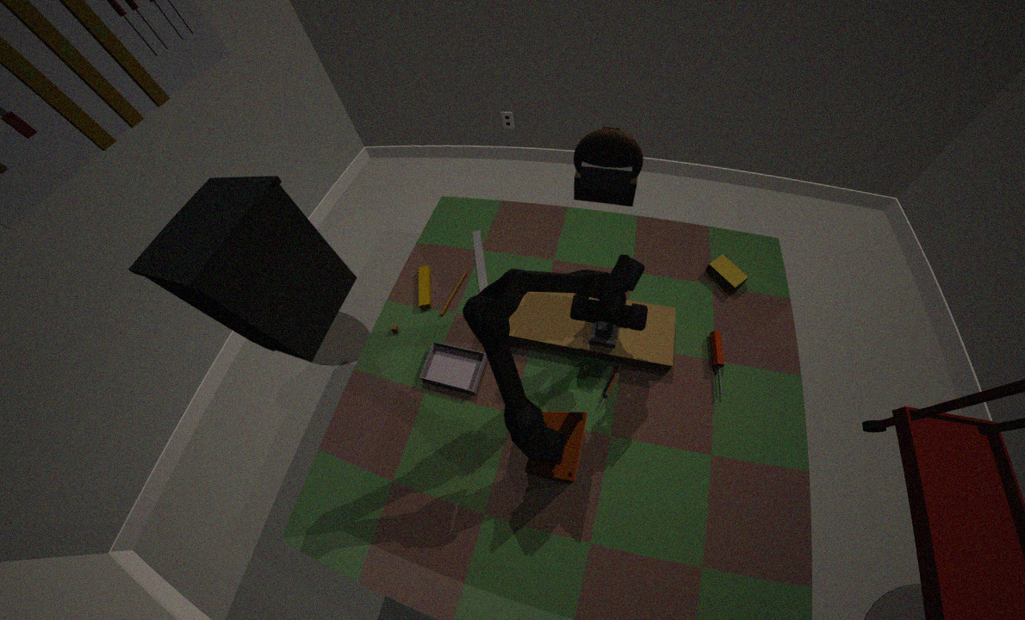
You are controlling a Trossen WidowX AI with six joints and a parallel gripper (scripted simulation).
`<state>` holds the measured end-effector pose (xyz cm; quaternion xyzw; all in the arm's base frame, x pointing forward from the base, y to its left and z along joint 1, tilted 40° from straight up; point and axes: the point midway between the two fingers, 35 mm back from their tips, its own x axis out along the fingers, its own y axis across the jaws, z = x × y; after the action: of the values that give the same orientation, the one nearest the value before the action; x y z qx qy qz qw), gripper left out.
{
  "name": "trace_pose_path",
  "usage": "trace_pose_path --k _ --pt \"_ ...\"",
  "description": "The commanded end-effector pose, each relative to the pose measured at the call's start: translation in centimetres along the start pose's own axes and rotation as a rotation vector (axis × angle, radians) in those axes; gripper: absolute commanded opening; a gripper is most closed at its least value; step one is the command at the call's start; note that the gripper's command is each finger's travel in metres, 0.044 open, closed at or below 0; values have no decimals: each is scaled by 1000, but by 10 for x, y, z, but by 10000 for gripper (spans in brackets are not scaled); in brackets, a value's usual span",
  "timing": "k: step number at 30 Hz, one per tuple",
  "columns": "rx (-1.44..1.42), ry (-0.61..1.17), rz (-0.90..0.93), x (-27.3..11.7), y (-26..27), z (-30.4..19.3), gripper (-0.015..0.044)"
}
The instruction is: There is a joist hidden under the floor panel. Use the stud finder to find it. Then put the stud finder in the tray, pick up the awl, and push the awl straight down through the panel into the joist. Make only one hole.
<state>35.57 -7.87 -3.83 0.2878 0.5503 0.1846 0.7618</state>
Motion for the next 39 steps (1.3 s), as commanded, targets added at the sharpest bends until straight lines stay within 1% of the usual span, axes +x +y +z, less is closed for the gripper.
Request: trace_pose_path --k 1,39 --pt "1 2 -3 0 -14 0 0" --pt "-2 0 -10 -2 -119 0 0"
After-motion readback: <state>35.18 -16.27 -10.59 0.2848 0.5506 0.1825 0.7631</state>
